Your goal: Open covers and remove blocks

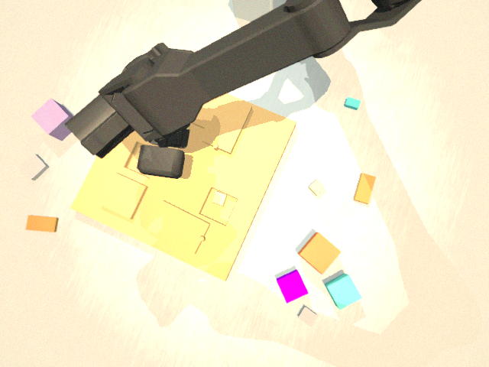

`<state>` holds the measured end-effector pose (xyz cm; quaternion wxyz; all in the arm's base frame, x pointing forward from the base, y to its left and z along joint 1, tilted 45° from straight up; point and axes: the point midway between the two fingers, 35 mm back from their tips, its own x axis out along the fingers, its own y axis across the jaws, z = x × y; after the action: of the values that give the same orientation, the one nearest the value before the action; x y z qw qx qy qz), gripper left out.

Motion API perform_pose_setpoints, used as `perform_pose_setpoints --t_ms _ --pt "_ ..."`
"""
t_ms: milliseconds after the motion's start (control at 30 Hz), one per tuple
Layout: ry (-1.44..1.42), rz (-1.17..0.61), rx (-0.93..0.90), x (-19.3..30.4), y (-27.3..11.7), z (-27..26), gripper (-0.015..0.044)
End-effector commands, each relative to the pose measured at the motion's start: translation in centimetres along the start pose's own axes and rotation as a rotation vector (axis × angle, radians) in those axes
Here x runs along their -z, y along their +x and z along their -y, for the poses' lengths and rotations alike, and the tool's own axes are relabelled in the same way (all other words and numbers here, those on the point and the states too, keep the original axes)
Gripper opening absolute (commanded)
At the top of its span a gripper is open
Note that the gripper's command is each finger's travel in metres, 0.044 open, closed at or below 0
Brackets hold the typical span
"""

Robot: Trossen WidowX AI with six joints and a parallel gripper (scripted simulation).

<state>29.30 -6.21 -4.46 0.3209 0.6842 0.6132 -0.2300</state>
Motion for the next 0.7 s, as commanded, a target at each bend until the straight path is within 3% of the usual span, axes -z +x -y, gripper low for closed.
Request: perform_pose_setpoints --t_ms 0,667 --pt "-0.008 0.004 -0.002 -0.1 -0.7 -0.1 0.008" --pt "-0.008 0.006 -0.001 -0.1 -5.5 -0.1 0.008"
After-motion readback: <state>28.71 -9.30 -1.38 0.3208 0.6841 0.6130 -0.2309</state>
